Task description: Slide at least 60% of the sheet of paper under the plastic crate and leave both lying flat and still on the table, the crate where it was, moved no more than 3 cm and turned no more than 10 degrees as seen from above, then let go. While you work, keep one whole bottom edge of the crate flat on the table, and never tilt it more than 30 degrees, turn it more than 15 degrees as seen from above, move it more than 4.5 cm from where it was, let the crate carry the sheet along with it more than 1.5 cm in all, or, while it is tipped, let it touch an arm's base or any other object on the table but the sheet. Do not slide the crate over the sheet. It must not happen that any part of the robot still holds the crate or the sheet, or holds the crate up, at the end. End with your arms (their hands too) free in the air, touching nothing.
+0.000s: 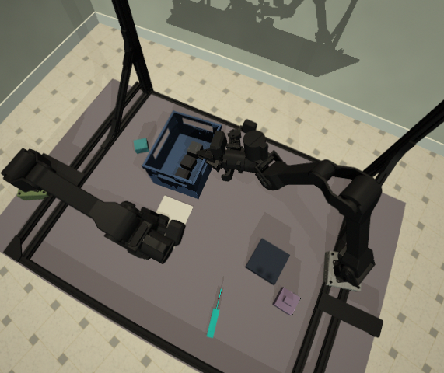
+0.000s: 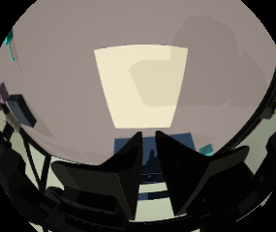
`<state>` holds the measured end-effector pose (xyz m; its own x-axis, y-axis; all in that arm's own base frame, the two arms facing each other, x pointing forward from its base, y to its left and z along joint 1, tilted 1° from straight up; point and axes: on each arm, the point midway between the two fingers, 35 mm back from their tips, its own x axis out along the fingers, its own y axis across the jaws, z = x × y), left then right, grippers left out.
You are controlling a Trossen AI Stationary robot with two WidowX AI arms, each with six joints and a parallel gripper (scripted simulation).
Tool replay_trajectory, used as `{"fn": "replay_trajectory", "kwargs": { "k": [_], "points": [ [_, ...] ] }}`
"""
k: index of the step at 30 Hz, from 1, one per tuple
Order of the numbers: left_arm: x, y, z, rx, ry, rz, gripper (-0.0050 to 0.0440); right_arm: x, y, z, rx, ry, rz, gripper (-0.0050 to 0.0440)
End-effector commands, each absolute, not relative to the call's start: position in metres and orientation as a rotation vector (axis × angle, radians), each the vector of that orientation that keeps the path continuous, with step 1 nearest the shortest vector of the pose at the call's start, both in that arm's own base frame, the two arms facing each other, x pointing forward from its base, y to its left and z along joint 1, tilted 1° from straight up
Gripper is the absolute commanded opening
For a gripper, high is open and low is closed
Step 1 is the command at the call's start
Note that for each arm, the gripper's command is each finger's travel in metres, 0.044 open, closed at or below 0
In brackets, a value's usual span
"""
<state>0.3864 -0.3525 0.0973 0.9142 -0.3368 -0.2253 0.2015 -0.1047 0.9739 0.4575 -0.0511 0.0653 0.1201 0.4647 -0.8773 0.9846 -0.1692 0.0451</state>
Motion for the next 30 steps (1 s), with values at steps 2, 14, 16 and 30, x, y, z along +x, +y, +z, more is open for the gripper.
{"fn": "replay_trajectory", "kwargs": {
  "k": [2,14,16,30],
  "points": [
    [0.3888,-0.3548,0.1216,1.595,-0.142,-0.419,0.0,0.4576,-0.051,0.0653,1.732,1.417,-0.984,0.006],
    [0.3888,-0.3548,0.1225,1.593,-0.142,-0.419,0.0,0.4576,-0.051,0.0653,1.732,1.417,-0.984,0.006],
    [0.3888,-0.3548,0.1229,1.593,-0.142,-0.419,0.0,0.4576,-0.051,0.0653,1.732,1.417,-0.984,0.006],
    [0.3887,-0.3547,0.1266,1.593,-0.142,-0.419,0.0,0.4576,-0.051,0.0653,1.732,1.417,-0.984,0.006]
  ]
}}
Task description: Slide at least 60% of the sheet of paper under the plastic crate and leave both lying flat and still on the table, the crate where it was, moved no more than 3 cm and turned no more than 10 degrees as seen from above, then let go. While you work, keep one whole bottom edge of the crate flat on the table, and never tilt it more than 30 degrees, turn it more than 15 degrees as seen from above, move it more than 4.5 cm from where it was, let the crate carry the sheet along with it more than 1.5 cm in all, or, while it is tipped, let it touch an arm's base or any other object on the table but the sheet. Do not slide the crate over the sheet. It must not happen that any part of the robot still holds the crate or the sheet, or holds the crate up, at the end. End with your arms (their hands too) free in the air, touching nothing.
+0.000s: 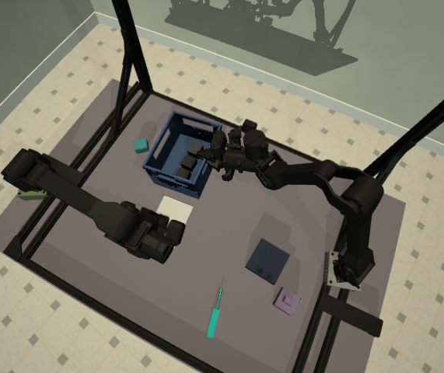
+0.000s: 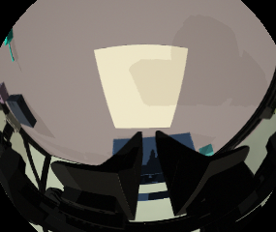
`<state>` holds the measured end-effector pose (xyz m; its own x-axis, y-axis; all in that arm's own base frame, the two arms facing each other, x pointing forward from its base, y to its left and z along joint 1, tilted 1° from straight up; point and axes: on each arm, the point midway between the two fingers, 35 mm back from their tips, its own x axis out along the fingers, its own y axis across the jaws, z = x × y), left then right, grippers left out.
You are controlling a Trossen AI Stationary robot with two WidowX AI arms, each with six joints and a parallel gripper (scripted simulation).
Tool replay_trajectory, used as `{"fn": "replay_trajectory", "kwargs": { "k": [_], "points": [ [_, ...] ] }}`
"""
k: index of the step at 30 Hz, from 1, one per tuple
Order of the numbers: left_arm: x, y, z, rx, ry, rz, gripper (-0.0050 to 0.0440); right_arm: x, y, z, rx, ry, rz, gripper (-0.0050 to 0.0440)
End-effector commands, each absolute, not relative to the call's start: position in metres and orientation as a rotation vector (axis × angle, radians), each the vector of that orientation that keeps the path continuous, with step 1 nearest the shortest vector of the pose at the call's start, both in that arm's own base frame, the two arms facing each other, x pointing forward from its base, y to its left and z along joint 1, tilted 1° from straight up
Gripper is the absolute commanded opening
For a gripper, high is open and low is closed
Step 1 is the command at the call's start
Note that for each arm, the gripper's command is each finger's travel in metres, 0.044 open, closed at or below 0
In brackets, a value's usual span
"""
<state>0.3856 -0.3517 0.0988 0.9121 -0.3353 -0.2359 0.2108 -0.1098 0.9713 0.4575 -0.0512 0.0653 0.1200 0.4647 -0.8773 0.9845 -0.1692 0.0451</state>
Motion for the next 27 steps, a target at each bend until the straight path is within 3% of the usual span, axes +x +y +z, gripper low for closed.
{"fn": "replay_trajectory", "kwargs": {
  "k": [1,27],
  "points": [
    [0.3887,-0.3547,0.1266,1.593,-0.142,-0.419,0.0,0.4576,-0.051,0.0653,1.732,1.417,-0.984,0.006],
    [0.3887,-0.3547,0.1319,1.591,-0.142,-0.42,0.0,0.4576,-0.051,0.0653,1.732,1.417,-0.984,0.006]
  ]
}}
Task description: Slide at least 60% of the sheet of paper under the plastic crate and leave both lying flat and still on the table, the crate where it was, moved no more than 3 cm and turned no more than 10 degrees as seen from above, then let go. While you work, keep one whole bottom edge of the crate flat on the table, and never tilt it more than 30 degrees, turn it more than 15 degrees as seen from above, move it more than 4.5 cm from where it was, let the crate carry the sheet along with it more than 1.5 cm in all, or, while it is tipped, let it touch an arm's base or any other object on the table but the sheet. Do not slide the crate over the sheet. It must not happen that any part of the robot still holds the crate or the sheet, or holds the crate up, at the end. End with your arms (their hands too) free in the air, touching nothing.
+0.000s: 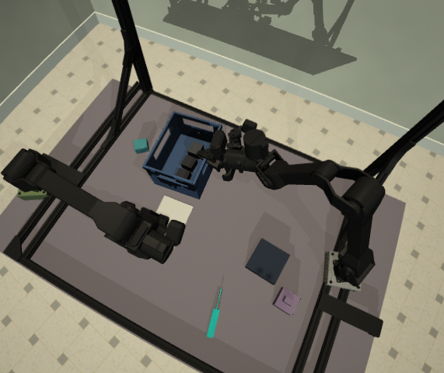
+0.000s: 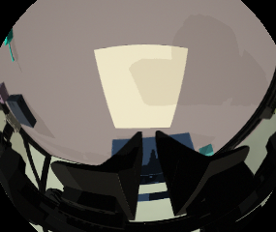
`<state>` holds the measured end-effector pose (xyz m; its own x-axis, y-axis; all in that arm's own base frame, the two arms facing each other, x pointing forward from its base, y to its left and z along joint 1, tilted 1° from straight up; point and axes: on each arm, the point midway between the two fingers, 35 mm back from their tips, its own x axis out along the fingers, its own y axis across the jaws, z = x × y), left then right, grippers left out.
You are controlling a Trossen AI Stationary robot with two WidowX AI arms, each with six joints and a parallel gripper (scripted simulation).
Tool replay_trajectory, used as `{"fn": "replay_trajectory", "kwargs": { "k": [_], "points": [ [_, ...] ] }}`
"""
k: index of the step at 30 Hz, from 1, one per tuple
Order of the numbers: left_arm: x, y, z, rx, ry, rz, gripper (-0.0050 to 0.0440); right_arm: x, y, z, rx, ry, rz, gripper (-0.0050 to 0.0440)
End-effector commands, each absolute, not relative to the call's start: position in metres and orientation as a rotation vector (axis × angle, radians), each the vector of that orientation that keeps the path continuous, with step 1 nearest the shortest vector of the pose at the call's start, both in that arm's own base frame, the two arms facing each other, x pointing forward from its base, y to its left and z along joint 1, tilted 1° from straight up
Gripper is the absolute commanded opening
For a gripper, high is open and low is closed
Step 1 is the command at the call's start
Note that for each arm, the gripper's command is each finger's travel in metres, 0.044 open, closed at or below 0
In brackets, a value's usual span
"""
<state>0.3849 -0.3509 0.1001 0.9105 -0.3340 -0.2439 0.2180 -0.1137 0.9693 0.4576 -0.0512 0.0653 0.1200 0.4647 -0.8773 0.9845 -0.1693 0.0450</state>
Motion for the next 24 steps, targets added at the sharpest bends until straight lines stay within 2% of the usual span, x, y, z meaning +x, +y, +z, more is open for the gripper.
{"fn": "replay_trajectory", "kwargs": {
  "k": [1,24],
  "points": [
    [0.3887,-0.3547,0.1319,1.591,-0.142,-0.42,0.0,0.4576,-0.051,0.0653,1.732,1.417,-0.984,0.006],
    [0.3886,-0.3547,0.1345,1.59,-0.141,-0.42,0.0,0.4576,-0.051,0.0653,1.732,1.417,-0.984,0.006]
  ]
}}
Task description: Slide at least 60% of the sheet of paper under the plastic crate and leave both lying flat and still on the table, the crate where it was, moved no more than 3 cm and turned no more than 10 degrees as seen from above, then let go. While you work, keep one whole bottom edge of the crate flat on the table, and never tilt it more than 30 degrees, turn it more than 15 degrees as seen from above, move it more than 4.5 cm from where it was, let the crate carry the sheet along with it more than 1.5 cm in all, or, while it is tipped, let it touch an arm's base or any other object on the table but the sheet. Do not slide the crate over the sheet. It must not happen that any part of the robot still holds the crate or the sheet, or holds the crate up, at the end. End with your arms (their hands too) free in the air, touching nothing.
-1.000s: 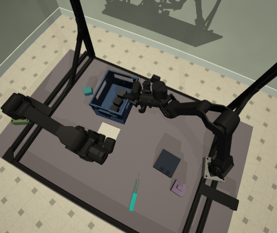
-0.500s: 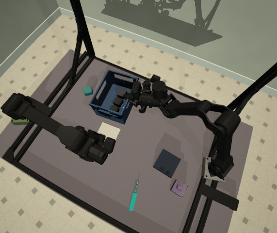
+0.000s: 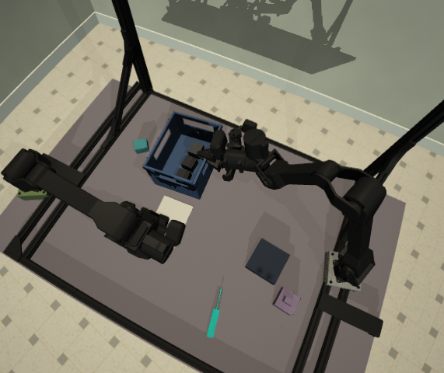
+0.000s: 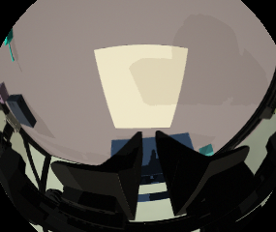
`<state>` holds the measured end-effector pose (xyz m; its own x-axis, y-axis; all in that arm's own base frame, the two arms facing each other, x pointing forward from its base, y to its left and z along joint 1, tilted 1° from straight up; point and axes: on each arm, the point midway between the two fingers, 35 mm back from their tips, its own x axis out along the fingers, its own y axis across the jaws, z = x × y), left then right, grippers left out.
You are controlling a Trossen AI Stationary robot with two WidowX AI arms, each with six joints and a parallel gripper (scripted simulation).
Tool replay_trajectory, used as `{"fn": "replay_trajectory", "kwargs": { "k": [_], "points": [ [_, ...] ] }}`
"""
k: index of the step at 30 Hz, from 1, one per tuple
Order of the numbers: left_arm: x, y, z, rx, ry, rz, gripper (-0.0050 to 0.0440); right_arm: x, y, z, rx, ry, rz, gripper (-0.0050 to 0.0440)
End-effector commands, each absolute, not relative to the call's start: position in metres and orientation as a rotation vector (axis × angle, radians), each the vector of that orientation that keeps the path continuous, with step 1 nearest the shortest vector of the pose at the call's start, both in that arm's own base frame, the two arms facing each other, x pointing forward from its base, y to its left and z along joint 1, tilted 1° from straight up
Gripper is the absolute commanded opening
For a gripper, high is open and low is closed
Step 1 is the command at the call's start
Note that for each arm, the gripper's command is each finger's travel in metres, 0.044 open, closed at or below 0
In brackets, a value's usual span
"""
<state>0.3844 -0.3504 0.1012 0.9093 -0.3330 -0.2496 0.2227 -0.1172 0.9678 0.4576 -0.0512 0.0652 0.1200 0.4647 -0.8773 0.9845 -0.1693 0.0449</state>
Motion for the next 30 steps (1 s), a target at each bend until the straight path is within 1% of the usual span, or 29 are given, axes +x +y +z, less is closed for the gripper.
{"fn": "replay_trajectory", "kwargs": {
  "k": [1,30],
  "points": [
    [0.3886,-0.3547,0.1345,1.59,-0.141,-0.42,0.0,0.4576,-0.051,0.0653,1.732,1.417,-0.984,0.006],
    [0.3886,-0.3547,0.1374,1.587,-0.141,-0.42,0.0,0.4576,-0.051,0.0653,1.732,1.417,-0.984,0.006]
  ]
}}
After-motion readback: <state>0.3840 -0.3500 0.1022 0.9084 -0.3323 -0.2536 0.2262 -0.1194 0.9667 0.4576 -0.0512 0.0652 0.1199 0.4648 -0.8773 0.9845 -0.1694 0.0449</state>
